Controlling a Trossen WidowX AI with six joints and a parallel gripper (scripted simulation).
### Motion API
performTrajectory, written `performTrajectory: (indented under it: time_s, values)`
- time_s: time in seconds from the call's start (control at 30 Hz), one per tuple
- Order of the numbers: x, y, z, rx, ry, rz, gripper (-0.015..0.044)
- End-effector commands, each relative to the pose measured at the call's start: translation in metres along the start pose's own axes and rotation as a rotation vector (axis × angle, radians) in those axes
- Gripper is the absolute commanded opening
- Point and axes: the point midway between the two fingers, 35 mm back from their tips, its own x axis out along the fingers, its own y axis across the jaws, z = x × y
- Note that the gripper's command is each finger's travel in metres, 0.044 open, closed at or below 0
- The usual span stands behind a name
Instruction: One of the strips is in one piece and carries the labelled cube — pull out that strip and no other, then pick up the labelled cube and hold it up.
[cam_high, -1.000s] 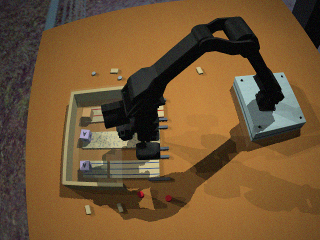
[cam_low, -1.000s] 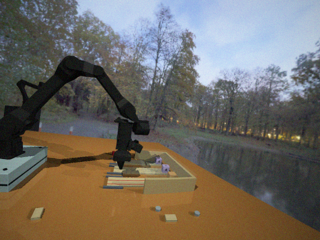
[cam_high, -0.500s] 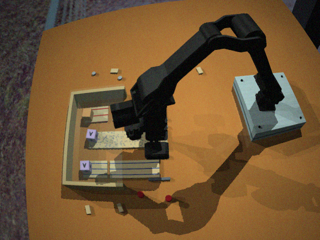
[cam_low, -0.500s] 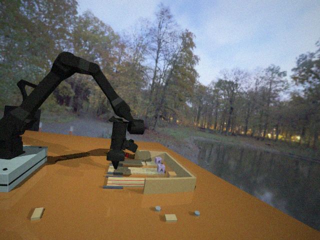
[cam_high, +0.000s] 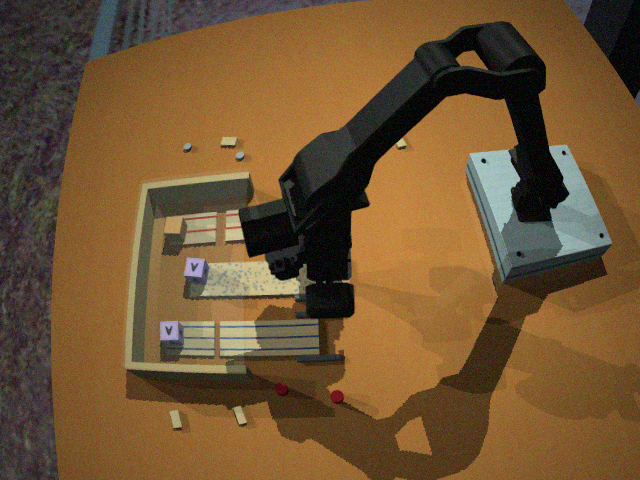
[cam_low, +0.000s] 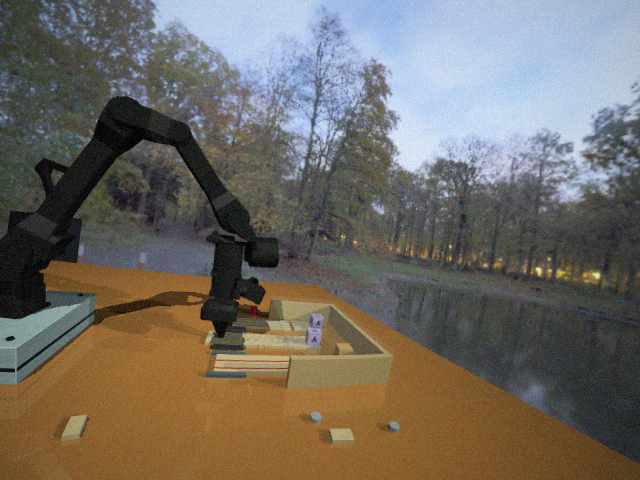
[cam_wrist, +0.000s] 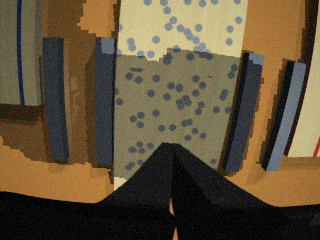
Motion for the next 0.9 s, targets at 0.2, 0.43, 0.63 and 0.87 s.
performTrajectory:
  time_s: [0.2, 0.43, 0.63, 0.87]
  values:
    - [0.007, -0.001, -0.023, 0.003, 0.029, -0.003, 0.0000]
    - [0.007, -0.001, -0.033, 0.003, 0.030, -0.003, 0.0000]
    - [0.006, -0.001, -0.042, 0.003, 0.031, -0.003, 0.0000]
    - [0.006, -0.001, -0.052, 0.003, 0.032, -0.003, 0.0000]
